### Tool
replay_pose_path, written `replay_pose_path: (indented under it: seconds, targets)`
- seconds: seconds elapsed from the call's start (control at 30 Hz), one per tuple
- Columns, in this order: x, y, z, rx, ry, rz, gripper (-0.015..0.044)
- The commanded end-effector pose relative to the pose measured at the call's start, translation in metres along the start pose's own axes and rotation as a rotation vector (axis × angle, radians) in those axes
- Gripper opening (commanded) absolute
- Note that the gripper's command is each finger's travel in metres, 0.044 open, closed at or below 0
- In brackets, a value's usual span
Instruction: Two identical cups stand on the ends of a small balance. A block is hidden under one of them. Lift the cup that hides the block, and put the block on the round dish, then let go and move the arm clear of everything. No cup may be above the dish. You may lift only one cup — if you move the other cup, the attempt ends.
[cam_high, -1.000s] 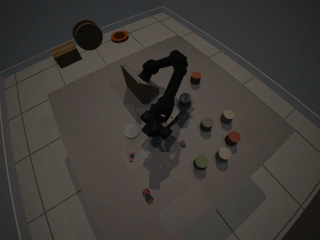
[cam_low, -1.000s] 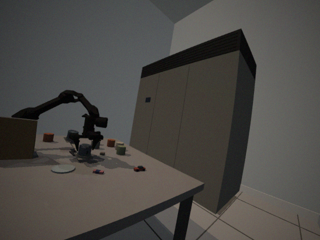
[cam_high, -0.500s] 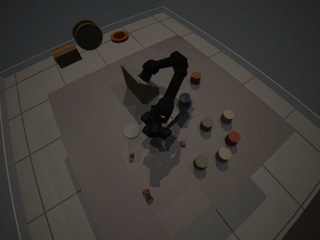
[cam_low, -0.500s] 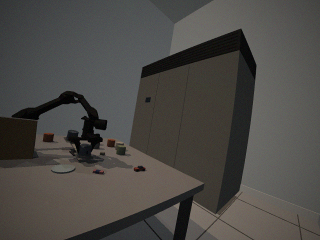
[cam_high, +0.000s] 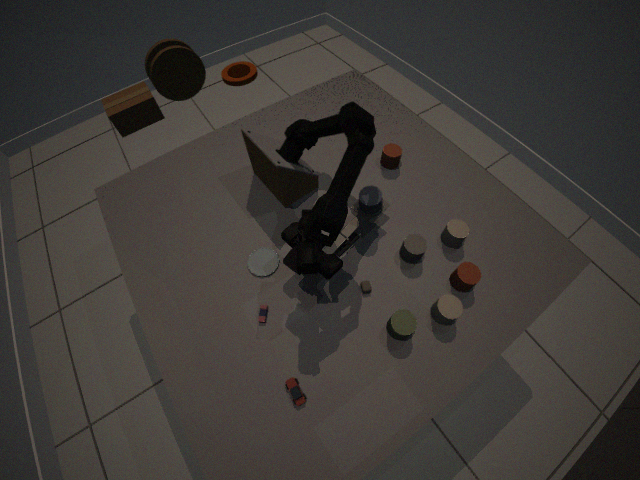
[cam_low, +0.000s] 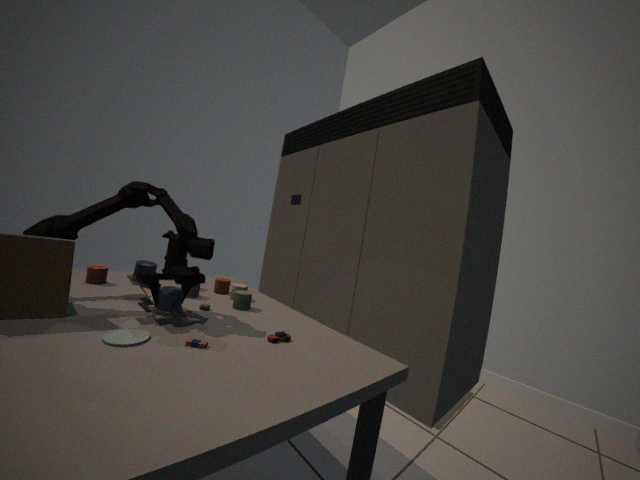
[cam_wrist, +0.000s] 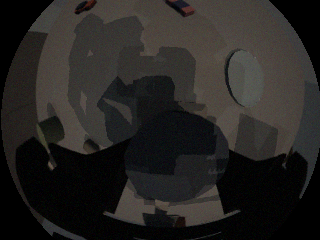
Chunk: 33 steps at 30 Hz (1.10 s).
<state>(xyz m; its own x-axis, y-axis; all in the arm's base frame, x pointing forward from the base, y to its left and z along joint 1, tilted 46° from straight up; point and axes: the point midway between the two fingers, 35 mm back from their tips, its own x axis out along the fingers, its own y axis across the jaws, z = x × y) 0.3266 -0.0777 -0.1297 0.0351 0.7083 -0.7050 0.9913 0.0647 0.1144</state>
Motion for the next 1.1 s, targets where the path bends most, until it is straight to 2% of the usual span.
replay_pose_path:
  seconds: [0.0, 1.07]
  targets:
    - [-0.008, 0.003, 0.002, -0.004, -0.007, 0.007, 0.0]
    - [-0.047, 0.006, 0.005, -0.003, -0.012, 0.007, 0.0]
